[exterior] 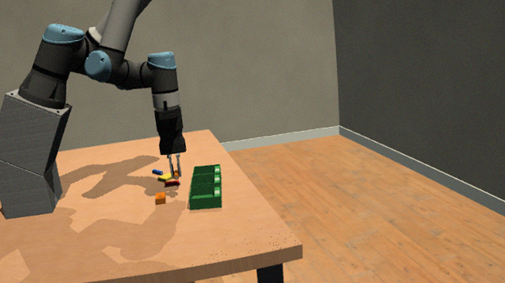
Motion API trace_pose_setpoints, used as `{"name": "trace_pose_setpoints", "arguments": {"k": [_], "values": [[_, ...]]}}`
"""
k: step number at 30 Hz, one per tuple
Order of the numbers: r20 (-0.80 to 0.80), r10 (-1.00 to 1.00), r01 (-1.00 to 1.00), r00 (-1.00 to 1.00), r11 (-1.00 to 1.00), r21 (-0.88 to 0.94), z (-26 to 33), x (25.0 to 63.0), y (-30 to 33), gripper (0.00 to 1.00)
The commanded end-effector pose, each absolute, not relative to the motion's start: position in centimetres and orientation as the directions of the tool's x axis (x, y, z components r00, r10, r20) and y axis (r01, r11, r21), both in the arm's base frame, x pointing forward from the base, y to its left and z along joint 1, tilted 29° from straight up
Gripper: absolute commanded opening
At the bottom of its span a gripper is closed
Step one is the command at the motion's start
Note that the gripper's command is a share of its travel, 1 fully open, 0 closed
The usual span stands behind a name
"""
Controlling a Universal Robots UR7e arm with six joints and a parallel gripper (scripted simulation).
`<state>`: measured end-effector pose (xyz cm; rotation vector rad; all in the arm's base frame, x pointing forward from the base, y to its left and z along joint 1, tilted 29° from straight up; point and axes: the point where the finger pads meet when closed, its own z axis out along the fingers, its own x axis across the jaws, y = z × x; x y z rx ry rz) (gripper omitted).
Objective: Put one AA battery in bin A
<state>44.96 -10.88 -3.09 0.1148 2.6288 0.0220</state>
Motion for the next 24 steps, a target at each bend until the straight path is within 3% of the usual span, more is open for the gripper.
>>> {"name": "trace_pose_setpoints", "arguments": {"k": [1, 16, 24], "values": [[-0.477, 0.135, 0.118, -0.868, 0.991, 0.065, -2.6, 46.1, -12.4, 0.31], [-0.473, 0.188, 0.165, -0.861, 0.982, 0.091, -0.3, 50.5, -18.3, 0.31], [-0.473, 0.188, 0.165, -0.861, 0.982, 0.091, 0.0, 50.9, -18.8, 0.31]]}}
